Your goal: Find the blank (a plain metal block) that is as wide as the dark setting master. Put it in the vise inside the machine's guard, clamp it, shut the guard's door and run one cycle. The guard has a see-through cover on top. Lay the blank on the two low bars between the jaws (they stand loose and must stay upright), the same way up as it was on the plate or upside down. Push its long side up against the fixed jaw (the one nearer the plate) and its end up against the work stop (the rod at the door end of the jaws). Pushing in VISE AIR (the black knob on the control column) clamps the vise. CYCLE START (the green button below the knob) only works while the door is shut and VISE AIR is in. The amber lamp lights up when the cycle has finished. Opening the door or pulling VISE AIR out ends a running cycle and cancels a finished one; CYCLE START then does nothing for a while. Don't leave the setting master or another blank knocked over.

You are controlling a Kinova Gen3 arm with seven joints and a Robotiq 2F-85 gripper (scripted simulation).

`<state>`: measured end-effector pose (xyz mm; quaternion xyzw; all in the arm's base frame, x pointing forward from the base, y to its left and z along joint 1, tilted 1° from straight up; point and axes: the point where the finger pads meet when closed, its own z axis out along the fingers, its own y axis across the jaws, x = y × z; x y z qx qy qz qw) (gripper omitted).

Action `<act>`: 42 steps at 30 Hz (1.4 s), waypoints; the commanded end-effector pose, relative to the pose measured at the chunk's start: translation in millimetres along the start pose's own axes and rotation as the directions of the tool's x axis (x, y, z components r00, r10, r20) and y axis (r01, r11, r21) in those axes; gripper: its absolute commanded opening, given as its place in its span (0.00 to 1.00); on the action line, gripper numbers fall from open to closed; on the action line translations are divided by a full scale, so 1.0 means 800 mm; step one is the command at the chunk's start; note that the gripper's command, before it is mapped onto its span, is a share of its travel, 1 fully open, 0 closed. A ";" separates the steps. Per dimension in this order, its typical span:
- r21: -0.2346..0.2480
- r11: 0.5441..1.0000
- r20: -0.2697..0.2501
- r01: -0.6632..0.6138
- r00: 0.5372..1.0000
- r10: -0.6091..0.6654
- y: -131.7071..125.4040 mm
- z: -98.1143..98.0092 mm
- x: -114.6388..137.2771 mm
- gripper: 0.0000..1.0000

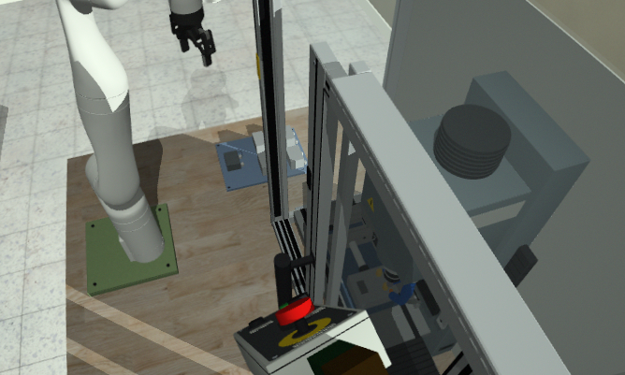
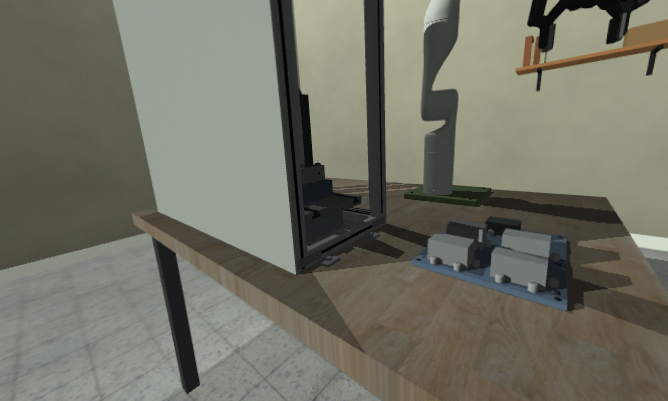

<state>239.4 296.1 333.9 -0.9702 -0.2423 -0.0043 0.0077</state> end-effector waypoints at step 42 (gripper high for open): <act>-0.001 0.799 0.001 0.602 0.799 -0.602 0.002 -0.001 0.001 1.00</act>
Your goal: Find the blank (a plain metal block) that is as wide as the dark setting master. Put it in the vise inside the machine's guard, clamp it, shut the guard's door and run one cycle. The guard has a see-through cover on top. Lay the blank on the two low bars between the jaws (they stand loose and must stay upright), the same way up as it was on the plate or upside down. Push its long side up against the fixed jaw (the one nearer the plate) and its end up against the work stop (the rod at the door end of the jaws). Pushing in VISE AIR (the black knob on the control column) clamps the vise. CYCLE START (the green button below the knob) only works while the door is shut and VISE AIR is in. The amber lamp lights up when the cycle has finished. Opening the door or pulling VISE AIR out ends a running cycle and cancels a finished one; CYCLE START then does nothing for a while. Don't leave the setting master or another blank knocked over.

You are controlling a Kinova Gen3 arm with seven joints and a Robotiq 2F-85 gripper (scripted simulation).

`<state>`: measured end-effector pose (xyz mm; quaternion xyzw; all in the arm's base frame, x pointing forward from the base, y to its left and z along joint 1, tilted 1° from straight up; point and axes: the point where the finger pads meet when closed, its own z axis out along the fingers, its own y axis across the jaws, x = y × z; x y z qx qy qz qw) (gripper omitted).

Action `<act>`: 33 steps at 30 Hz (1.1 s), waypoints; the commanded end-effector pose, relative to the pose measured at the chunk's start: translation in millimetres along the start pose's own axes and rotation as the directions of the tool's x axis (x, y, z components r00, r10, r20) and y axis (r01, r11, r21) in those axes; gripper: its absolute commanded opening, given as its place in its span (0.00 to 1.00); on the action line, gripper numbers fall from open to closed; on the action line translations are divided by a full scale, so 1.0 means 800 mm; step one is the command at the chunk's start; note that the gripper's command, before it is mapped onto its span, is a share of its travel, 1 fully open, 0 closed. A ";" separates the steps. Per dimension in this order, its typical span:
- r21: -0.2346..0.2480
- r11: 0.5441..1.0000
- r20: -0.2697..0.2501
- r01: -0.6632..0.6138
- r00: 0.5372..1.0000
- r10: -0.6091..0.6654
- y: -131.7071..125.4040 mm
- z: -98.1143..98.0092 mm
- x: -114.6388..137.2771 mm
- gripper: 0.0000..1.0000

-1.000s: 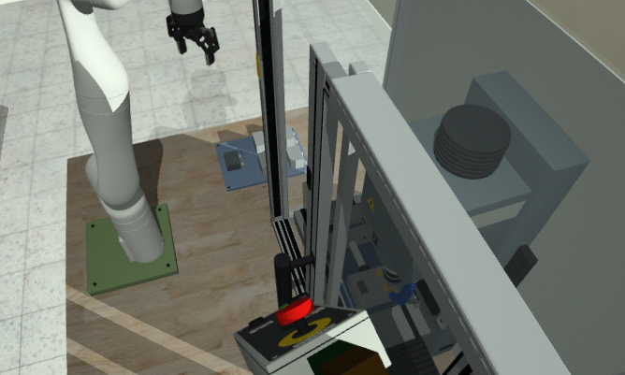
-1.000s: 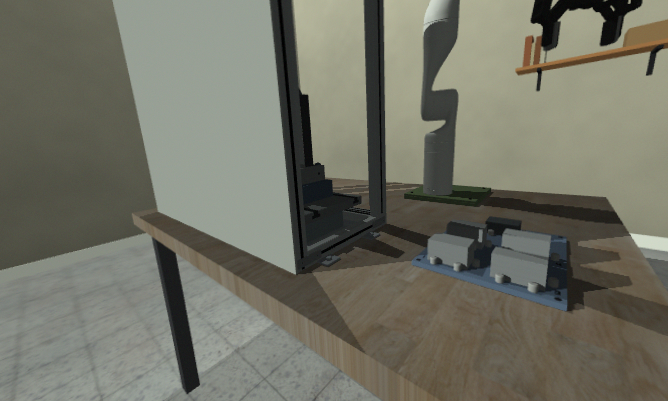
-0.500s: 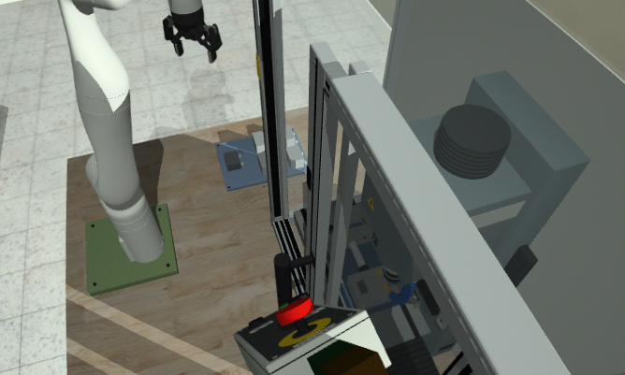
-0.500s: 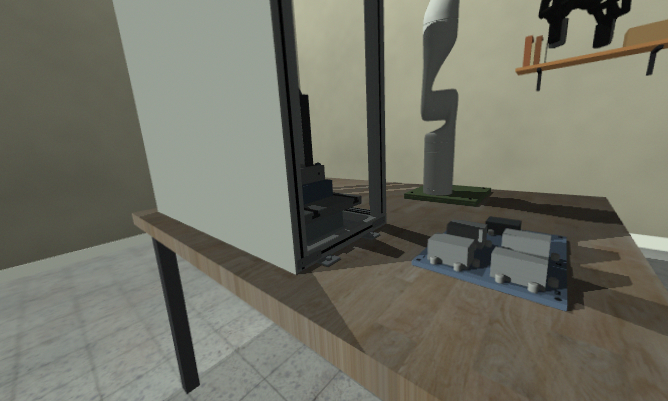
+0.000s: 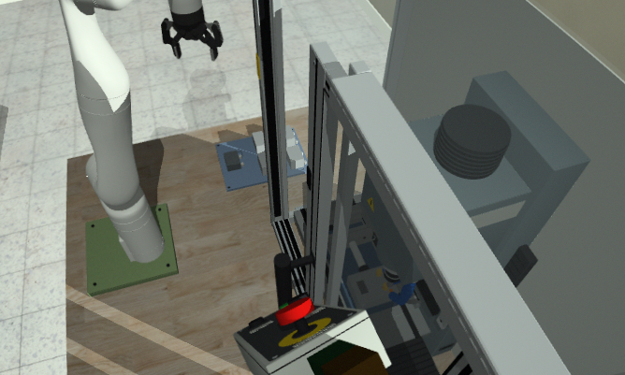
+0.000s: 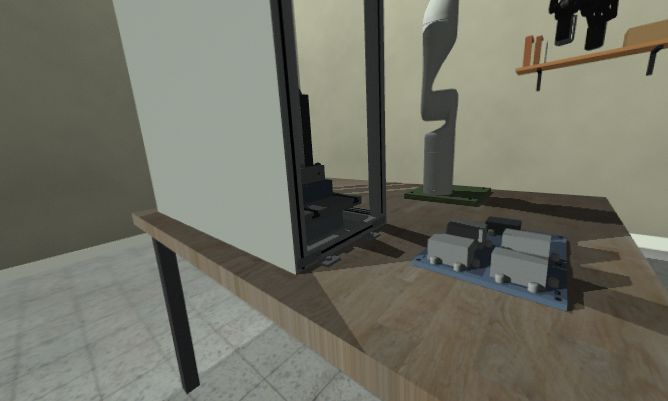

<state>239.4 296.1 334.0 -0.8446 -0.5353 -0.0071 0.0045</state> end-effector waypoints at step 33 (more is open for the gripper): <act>0.005 0.914 0.002 0.405 0.914 -0.405 0.003 -0.001 -0.001 1.00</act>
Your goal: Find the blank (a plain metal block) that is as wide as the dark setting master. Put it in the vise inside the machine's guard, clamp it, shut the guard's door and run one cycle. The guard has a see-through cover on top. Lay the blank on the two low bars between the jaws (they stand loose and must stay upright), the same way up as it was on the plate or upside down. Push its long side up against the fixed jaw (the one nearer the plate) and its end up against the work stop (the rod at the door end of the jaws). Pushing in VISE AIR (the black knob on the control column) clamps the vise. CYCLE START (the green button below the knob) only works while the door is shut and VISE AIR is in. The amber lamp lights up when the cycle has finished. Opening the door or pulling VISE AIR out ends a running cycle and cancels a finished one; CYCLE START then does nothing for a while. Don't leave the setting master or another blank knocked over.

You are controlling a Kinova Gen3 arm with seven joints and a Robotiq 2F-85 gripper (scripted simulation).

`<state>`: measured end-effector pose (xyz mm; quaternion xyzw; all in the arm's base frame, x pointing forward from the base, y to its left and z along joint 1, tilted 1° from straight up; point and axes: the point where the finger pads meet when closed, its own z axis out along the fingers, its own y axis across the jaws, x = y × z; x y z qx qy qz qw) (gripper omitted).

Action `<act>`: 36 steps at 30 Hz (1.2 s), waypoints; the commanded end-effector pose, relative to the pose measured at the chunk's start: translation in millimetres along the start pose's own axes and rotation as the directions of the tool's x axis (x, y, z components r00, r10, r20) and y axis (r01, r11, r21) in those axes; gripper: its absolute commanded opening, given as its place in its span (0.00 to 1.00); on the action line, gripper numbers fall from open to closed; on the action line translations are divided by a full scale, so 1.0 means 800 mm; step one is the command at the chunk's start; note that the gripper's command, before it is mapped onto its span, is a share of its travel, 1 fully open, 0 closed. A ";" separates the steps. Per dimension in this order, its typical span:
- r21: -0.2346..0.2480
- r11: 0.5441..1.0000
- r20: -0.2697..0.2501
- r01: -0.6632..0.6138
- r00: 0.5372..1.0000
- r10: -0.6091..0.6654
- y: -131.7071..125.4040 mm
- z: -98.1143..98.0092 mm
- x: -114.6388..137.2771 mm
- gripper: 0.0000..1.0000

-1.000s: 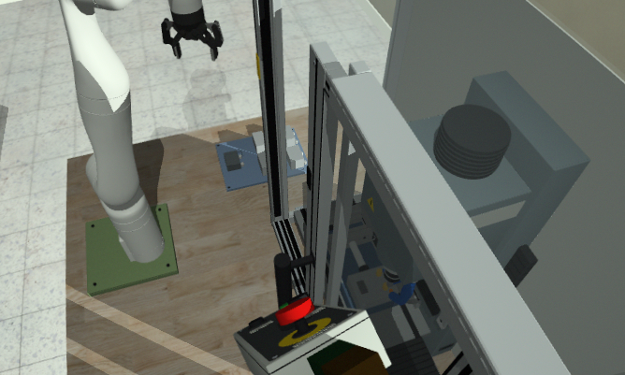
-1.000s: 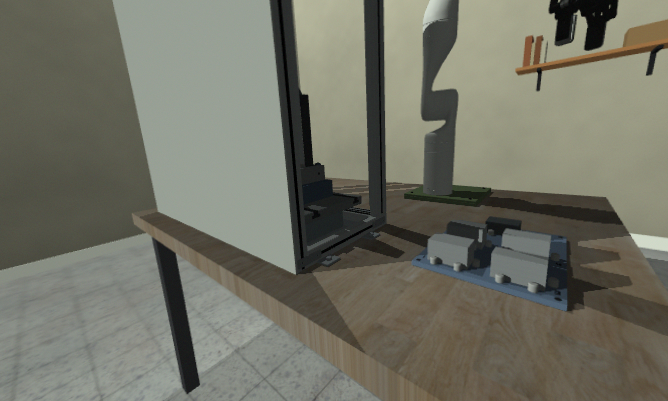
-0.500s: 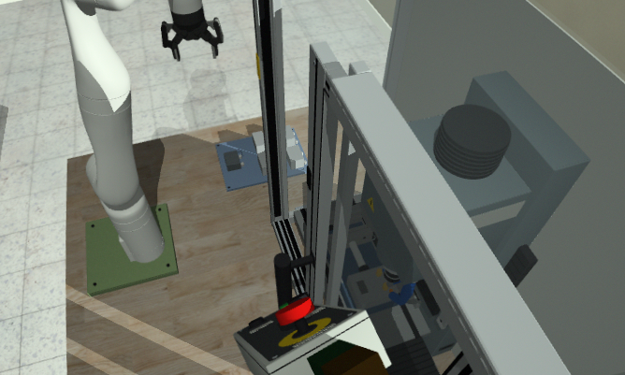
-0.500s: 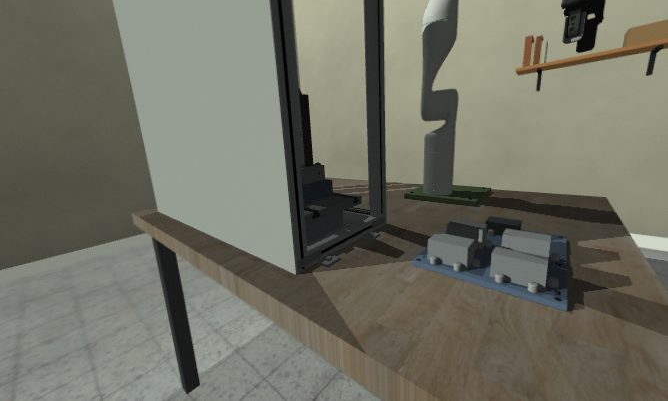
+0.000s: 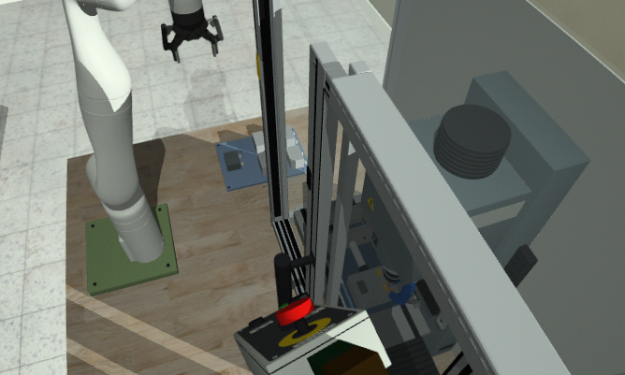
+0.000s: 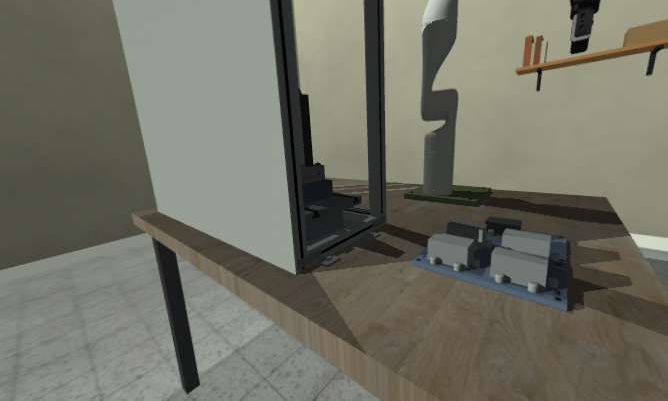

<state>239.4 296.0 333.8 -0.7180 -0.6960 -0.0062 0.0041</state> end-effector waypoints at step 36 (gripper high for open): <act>0.001 1.000 0.001 0.007 1.000 -0.007 0.018 0.113 -0.038 1.00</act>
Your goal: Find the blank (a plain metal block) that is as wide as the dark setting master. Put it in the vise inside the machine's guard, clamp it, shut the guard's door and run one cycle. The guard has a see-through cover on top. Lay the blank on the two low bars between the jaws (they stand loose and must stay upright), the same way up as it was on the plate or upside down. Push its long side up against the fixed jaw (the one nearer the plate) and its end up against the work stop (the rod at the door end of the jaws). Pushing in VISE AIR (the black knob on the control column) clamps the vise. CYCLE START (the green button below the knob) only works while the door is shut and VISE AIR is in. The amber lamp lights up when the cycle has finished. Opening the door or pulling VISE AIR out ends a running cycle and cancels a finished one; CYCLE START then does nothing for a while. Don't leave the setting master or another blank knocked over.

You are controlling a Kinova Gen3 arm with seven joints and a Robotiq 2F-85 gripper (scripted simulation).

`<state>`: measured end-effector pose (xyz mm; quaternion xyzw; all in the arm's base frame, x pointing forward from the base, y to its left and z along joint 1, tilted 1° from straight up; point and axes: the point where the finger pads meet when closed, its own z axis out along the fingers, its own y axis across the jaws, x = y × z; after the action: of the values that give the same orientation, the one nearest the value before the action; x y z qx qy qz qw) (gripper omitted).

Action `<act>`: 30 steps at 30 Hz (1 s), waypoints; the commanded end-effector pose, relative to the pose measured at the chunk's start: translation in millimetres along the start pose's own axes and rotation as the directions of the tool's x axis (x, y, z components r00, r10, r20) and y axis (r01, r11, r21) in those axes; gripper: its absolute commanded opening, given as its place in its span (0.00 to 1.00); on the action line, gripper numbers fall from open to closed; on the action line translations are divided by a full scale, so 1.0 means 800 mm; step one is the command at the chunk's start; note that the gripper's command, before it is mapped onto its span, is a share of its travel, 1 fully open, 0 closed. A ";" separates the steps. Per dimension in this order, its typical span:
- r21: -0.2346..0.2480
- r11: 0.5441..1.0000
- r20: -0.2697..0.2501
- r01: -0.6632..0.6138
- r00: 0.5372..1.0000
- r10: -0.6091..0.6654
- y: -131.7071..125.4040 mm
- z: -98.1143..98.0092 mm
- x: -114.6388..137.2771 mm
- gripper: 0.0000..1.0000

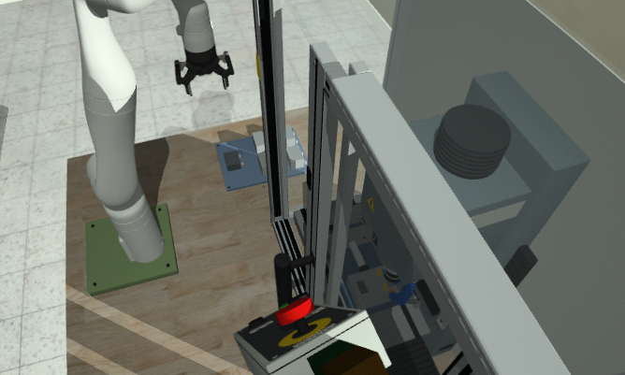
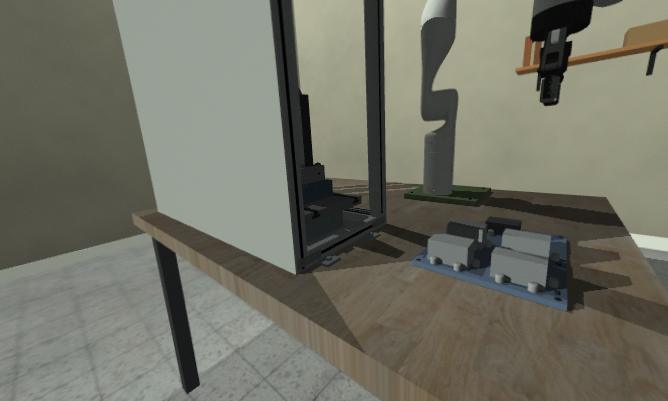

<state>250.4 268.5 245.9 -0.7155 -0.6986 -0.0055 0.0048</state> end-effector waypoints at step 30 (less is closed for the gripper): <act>-0.002 1.000 0.001 0.000 1.000 0.000 0.023 0.113 -0.041 1.00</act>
<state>268.2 240.3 165.4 -0.7131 -0.7009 -0.0104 0.0022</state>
